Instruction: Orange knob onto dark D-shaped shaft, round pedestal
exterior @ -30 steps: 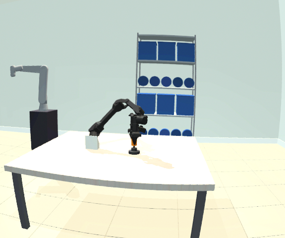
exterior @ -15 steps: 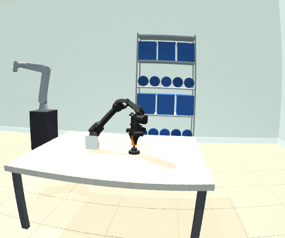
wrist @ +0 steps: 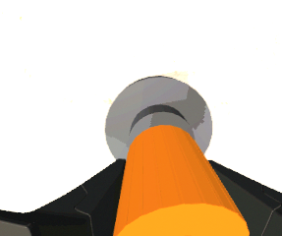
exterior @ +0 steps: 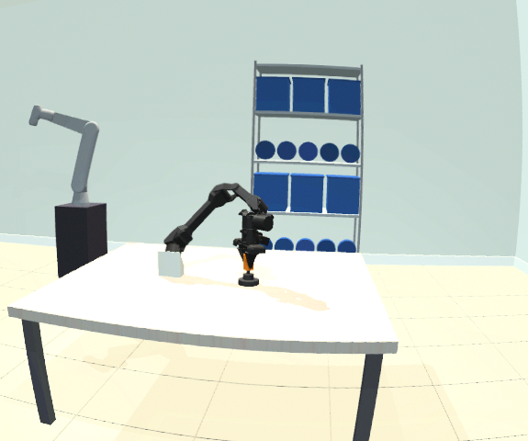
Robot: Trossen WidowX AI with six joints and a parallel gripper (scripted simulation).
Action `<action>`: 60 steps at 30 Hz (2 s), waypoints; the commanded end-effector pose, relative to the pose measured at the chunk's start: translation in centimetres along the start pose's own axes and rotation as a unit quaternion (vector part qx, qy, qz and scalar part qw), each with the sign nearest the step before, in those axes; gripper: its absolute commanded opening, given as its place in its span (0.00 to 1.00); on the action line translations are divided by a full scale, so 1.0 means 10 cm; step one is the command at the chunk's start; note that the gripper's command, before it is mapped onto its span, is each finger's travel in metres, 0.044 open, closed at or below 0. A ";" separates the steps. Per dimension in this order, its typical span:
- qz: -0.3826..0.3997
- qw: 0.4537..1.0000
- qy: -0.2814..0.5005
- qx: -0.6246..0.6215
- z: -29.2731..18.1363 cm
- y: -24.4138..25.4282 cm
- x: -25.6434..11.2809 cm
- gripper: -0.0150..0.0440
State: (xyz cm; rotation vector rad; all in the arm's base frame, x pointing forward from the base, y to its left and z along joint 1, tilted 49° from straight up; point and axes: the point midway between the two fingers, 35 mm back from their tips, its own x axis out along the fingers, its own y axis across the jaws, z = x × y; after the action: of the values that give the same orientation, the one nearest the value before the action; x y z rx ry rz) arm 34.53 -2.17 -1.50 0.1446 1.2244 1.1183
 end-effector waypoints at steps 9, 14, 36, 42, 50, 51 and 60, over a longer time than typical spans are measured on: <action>-0.002 1.000 -0.002 -0.004 0.03 0.01 -0.05 0.25; -0.002 1.000 -0.002 -0.004 0.03 0.00 -0.05 0.25; -0.002 1.000 -0.002 -0.004 0.02 0.00 -0.05 0.25; -0.002 1.000 -0.002 -0.004 0.02 -0.01 -0.05 0.25; -0.002 1.000 -0.002 -0.004 0.00 -0.01 -0.02 0.25; -0.002 1.000 -0.002 -0.004 0.00 -0.01 -0.02 0.25; -0.002 1.000 -0.002 -0.004 0.01 0.00 -0.05 0.25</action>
State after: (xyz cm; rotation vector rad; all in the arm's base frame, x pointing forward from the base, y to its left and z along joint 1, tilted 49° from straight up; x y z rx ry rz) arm 34.49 -2.16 -1.41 0.1433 1.2235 1.1217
